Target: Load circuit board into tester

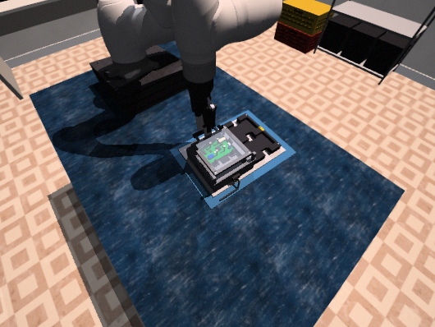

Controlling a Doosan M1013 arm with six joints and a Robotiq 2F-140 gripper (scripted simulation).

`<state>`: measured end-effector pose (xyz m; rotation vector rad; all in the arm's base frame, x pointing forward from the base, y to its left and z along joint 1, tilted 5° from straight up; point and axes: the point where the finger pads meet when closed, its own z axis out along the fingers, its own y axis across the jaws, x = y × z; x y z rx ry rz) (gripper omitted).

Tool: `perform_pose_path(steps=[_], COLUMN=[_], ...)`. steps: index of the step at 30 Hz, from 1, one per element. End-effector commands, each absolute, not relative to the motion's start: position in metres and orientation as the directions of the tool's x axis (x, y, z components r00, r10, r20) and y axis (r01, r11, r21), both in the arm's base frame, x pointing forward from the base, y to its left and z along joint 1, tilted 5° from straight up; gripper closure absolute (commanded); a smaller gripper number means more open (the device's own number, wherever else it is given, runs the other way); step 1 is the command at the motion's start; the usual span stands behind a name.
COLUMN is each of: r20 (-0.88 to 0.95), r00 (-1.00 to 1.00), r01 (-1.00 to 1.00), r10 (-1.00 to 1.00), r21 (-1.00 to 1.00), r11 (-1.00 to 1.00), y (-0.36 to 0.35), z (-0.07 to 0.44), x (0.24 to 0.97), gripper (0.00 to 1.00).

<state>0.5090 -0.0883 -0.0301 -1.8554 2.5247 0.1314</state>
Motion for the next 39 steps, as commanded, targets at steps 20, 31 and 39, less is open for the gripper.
perform_pose_path(steps=[20,31,39], r20=[-0.054,-0.054,-0.054], r00=[-0.300,-0.300,-0.300], r01=[-0.953,-0.953,-0.953], r10=[-0.952,-0.952,-0.952], r21=[0.064,0.064,0.064], r11=[0.296,0.296,0.296], y=[-0.091,-0.093,-0.095], z=[0.011,0.039,0.058], x=[0.511,0.512,0.513], gripper=[0.70,0.70,0.70])
